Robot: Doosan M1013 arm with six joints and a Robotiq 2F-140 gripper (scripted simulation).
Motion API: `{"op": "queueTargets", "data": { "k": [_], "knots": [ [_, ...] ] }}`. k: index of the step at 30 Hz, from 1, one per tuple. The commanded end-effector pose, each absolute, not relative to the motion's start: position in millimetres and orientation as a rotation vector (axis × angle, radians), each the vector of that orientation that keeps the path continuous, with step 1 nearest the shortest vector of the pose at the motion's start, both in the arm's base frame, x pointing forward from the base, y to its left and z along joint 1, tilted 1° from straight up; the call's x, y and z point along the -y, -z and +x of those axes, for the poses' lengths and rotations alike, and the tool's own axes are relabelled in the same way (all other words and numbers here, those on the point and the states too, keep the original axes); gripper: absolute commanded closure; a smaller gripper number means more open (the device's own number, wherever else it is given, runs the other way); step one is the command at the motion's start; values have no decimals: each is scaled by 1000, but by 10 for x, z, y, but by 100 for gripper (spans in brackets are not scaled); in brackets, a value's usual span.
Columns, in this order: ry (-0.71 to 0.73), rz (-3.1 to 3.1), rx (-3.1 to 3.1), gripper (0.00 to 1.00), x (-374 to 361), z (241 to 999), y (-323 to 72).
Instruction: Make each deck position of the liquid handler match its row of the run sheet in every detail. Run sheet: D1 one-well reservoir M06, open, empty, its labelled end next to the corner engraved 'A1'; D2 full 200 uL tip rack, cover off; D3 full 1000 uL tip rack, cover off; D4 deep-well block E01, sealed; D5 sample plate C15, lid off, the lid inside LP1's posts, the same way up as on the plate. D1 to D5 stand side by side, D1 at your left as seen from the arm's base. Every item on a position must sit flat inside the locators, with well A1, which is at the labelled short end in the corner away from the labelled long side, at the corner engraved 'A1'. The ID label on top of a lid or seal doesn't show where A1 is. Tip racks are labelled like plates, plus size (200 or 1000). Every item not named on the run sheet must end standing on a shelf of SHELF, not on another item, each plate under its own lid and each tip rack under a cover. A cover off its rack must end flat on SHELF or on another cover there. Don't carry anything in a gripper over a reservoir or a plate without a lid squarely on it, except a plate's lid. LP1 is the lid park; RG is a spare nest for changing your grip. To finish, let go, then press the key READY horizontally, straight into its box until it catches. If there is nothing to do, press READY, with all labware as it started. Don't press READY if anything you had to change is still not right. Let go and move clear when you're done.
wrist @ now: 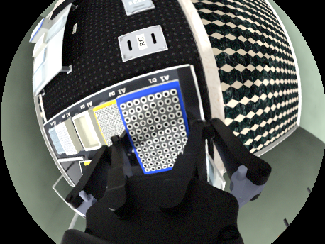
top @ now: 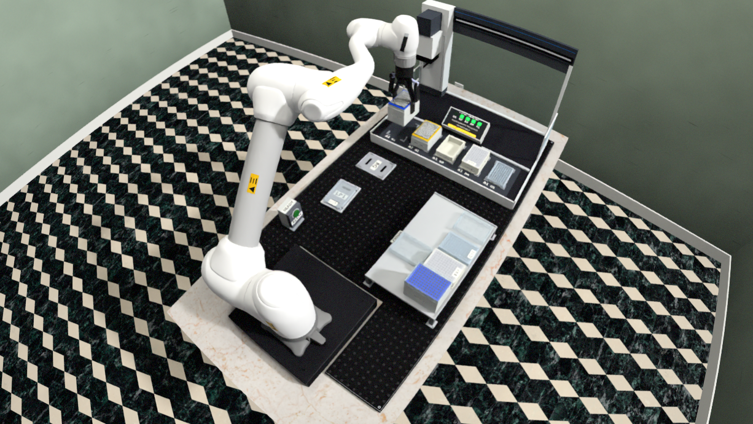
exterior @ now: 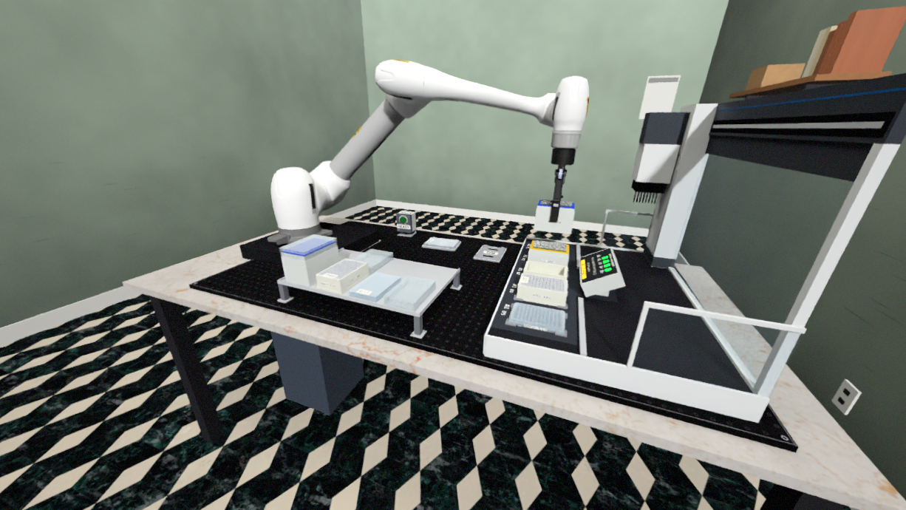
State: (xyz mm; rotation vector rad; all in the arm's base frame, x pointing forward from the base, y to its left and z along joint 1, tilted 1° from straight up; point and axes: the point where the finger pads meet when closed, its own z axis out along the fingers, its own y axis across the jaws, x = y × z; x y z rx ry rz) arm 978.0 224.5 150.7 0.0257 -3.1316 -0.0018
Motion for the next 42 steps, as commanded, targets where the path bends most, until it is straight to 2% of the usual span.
{"op": "queueTargets", "data": {
  "k": [1, 42],
  "knots": [
    [3, 26, 3133, 90, -2246, 9783, -1540],
    [3, 26, 3133, 90, -2246, 9788, -2157]
  ]
}}
